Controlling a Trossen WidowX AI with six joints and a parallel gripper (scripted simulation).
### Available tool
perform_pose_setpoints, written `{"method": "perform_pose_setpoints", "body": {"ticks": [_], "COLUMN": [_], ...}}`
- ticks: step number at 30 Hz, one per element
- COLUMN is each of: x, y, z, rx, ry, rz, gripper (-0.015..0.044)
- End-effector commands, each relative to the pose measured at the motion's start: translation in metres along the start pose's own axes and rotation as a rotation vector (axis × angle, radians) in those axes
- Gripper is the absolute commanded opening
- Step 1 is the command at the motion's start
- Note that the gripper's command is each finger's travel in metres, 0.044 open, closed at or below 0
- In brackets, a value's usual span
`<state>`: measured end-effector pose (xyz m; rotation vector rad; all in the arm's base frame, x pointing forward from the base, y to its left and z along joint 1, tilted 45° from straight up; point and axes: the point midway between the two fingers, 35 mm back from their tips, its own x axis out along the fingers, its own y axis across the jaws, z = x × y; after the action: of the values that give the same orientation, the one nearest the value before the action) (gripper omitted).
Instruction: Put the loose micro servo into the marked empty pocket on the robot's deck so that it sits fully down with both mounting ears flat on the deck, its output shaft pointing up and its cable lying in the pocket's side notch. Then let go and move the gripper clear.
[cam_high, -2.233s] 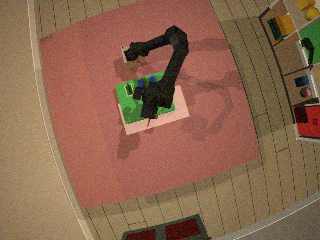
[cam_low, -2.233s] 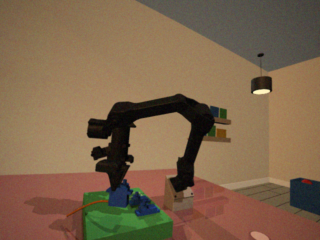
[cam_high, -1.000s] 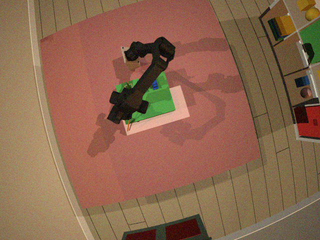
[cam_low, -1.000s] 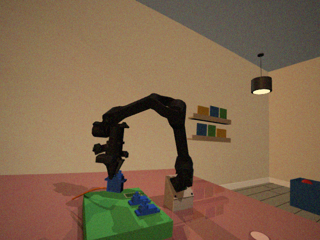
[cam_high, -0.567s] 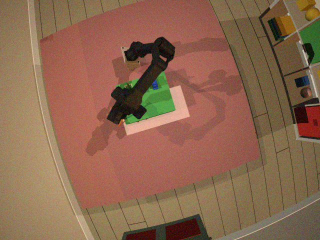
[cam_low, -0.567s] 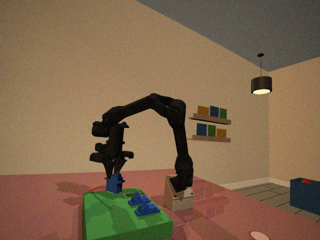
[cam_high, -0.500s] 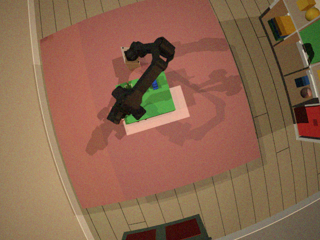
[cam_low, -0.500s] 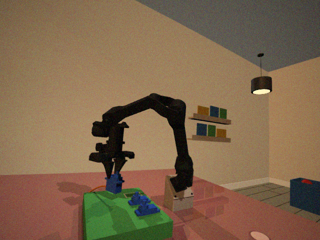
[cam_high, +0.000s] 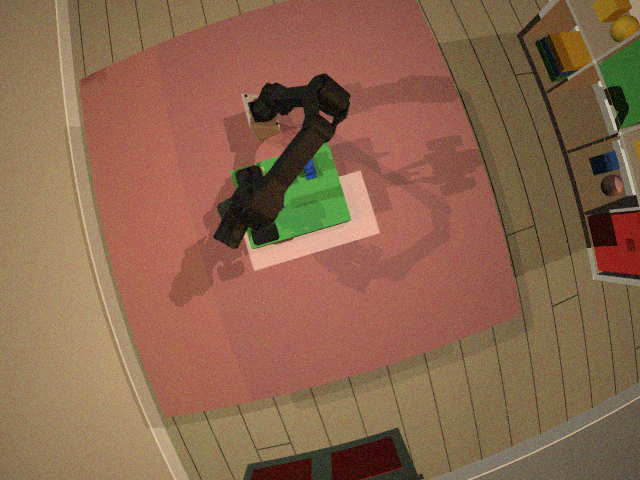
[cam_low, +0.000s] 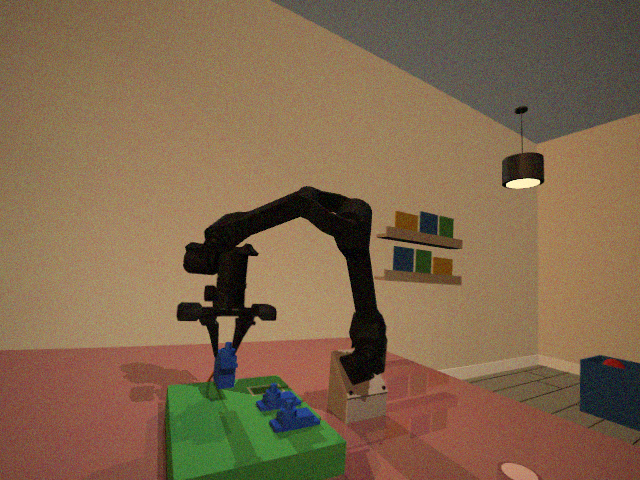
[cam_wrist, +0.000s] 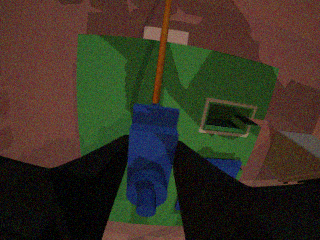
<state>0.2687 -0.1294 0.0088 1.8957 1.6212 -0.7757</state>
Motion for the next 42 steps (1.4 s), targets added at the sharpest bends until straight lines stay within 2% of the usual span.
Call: {"method": "perform_pose_setpoints", "body": {"ticks": [1, 42], "x": [-0.0003, -0.0003], "y": [0.0, 0.0], "z": [0.0011, 0.0012], "rx": [0.143, 1.549], "ry": [-0.006, -0.005], "rz": [-0.001, 0.003], "gripper": [0.0, 0.0]}}
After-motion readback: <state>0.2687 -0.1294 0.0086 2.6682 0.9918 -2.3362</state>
